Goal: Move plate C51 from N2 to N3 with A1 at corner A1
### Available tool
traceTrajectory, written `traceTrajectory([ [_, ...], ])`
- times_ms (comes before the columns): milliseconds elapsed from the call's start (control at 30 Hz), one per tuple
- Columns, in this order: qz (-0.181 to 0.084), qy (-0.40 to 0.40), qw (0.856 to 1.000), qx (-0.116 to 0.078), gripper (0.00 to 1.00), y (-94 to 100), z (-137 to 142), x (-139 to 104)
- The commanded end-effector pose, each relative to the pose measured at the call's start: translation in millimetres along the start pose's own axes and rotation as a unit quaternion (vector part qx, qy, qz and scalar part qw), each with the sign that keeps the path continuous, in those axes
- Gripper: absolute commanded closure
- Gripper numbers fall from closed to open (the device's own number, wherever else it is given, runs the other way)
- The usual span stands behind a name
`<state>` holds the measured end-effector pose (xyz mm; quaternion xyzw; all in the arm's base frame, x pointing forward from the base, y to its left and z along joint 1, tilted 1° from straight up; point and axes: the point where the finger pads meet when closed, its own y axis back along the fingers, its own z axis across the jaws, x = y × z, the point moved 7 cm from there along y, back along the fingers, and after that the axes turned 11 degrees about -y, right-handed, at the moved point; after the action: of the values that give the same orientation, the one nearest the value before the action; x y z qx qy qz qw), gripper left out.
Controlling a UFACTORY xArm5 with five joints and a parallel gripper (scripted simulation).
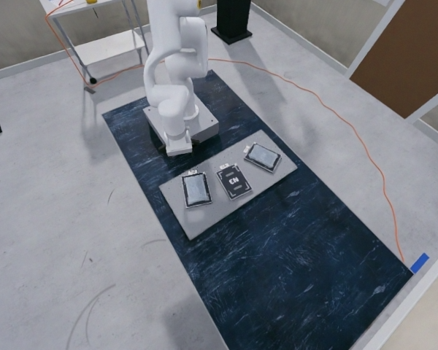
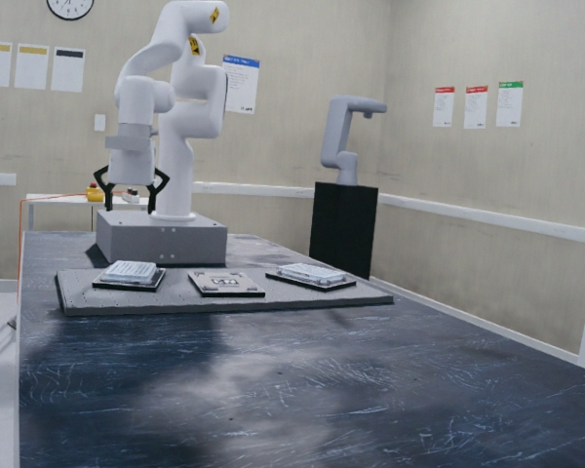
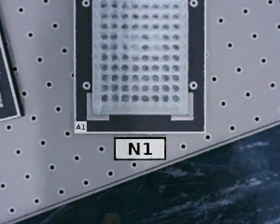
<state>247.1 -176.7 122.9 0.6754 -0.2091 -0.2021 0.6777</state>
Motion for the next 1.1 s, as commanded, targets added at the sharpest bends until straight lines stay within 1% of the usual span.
traceTrajectory([
  [0, 0.001, 0.0, 1.0, 0.0, 0.0, 0.8, 0.0, 0.9],
  [333, 0.001, 0.0, 1.0, 0.0, 0.0, 0.8, 0.0, 0.9],
  [500, 0.001, 0.083, 0.997, 0.0, 0.0, 0.7, -23.7, -7.3],
  [700, 0.001, 0.182, 0.983, 0.0, 0.0, 0.7, -52.1, -17.1],
  [767, 0.001, 0.182, 0.983, 0.0, 0.0, 0.7, -52.1, -17.1],
  [900, 0.001, 0.247, 0.969, 0.0, 0.0, 0.6, -71.1, -23.7],
  [1067, 0.001, 0.327, 0.945, 0.0, 0.0, 0.6, -94.8, -31.8],
])
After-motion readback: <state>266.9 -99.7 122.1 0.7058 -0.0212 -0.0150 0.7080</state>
